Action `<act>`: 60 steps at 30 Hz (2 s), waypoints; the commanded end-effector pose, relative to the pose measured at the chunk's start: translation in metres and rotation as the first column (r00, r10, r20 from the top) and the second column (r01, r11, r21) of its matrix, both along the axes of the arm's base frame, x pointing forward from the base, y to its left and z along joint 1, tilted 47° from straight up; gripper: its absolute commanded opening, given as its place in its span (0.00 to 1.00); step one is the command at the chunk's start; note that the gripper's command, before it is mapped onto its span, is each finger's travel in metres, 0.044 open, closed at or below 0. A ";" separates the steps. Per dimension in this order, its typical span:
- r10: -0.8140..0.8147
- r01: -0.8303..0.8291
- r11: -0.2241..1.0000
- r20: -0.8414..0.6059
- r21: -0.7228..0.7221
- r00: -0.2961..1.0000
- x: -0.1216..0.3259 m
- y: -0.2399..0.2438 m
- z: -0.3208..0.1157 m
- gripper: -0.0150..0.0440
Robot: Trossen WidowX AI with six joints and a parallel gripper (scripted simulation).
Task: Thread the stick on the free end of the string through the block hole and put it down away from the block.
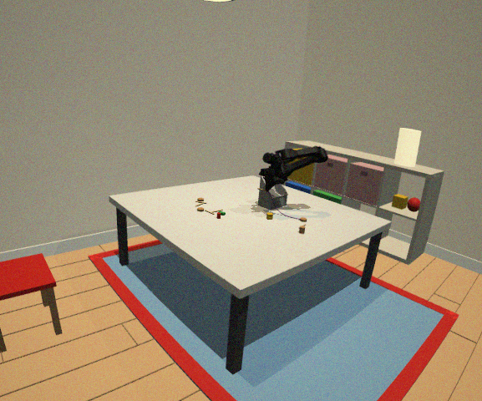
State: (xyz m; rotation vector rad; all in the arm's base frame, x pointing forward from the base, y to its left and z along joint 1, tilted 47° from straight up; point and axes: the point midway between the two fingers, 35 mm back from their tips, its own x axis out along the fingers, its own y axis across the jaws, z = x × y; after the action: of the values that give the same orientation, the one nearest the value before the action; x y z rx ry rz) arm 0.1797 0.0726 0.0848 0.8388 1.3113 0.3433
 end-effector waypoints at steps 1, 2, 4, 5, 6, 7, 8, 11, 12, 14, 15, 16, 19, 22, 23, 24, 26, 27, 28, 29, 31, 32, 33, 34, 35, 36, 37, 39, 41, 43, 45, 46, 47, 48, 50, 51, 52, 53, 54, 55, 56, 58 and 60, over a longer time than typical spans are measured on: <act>0.048 -0.048 0.999 0.046 0.002 0.998 -0.002 0.000 -0.001 0.25; 0.065 -0.065 0.998 0.063 0.002 0.996 -0.003 -0.001 -0.001 0.25; 0.097 -0.098 0.995 0.096 0.001 0.991 -0.003 -0.001 -0.002 0.25; 0.114 -0.114 0.993 0.113 0.000 0.987 -0.004 -0.001 -0.002 0.25; 0.129 -0.130 0.991 0.130 -0.001 0.983 -0.004 -0.002 -0.002 0.25; 0.145 -0.146 0.989 0.147 -0.002 0.979 -0.005 -0.002 -0.003 0.25; 0.160 -0.161 0.987 0.164 -0.004 0.973 -0.005 -0.002 -0.003 0.25; 0.203 -0.205 0.979 0.218 -0.010 0.955 -0.006 -0.003 -0.003 0.25; 0.216 -0.219 0.976 0.236 -0.013 0.948 -0.006 -0.003 -0.003 0.25; 0.233 -0.237 0.971 0.259 -0.017 0.937 -0.007 -0.003 -0.003 0.25; 0.235 -0.239 0.971 0.262 -0.017 0.936 -0.007 -0.003 -0.003 0.25; 0.235 -0.239 0.971 0.262 -0.017 0.936 -0.007 -0.003 -0.003 0.25; 0.257 -0.261 0.965 0.280 -0.023 0.925 -0.008 -0.004 -0.004 0.25; 0.299 -0.304 0.952 0.319 -0.034 0.899 -0.009 -0.004 -0.005 0.25; 0.312 -0.318 0.947 0.332 -0.038 0.890 -0.009 -0.004 -0.005 0.25; 0.325 -0.332 0.942 0.345 -0.042 0.880 -0.009 -0.004 -0.005 0.25; 0.350 -0.358 0.932 0.372 -0.051 0.860 -0.010 -0.005 -0.006 0.25; 0.362 -0.370 0.927 0.385 -0.056 0.849 -0.011 -0.005 -0.006 0.25; 0.374 -0.382 0.922 0.399 -0.060 0.838 -0.011 -0.005 -0.006 0.25; 0.385 -0.394 0.917 0.412 -0.065 0.826 -0.011 -0.005 -0.006 0.25; 0.405 -0.417 0.906 0.439 -0.076 0.802 -0.012 -0.006 -0.007 0.25; 0.415 -0.427 0.901 0.453 -0.081 0.789 -0.012 -0.006 -0.007 0.25; 0.424 -0.437 0.895 0.466 -0.087 0.776 -0.012 -0.006 -0.007 0.25; 0.433 -0.447 0.890 0.480 -0.092 0.763 -0.012 -0.006 -0.007 0.25; 0.440 -0.455 0.885 0.490 -0.097 0.752 -0.013 -0.007 -0.007 0.25; 0.444 -0.459 0.883 0.497 -0.100 0.745 -0.013 -0.007 -0.007 0.25; 0.446 -0.461 0.882 0.499 -0.101 0.743 -0.013 -0.007 -0.007 0.25; 0.448 -0.463 0.881 0.501 -0.102 0.741 -0.013 -0.007 -0.007 0.25; 0.463 -0.479 0.871 0.514 -0.112 0.722 -0.013 -0.007 -0.007 0.25; 0.485 -0.501 0.856 0.534 -0.126 0.693 -0.014 -0.007 -0.008 0.25; 0.505 -0.523 0.841 0.554 -0.141 0.662 -0.015 -0.008 -0.008 0.25; 0.514 -0.533 0.833 0.564 -0.149 0.647 -0.015 -0.008 -0.009 0.25; 0.523 -0.543 0.825 0.573 -0.156 0.630 -0.015 -0.008 -0.009 0.25; 0.532 -0.552 0.818 0.583 -0.164 0.614 -0.016 -0.008 -0.009 0.25; 0.547 -0.570 0.802 0.603 -0.179 0.581 -0.016 -0.008 -0.009 0.25; 0.555 -0.578 0.794 0.612 -0.187 0.564 -0.017 -0.009 -0.010 0.25; 0.561 -0.586 0.786 0.622 -0.195 0.546 -0.017 -0.009 -0.010 0.25; 0.568 -0.594 0.779 0.631 -0.203 0.529 -0.017 -0.009 -0.010 0.25; 0.574 -0.601 0.771 0.640 -0.211 0.511 -0.018 -0.009 -0.010 0.25; 0.579 -0.608 0.763 0.649 -0.219 0.493 -0.018 -0.009 -0.010 0.25; 0.584 -0.614 0.756 0.658 -0.227 0.475 -0.018 -0.009 -0.010 0.25; 0.590 -0.622 0.746 0.670 -0.238 0.451 -0.018 -0.010 -0.010 0.25; 0.591 -0.623 0.745 0.672 -0.240 0.447 -0.018 -0.010 -0.010 0.25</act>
State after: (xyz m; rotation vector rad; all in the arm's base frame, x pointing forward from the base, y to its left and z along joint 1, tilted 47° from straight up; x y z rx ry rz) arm 0.1594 0.0640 0.0740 0.1574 0.8090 1.1545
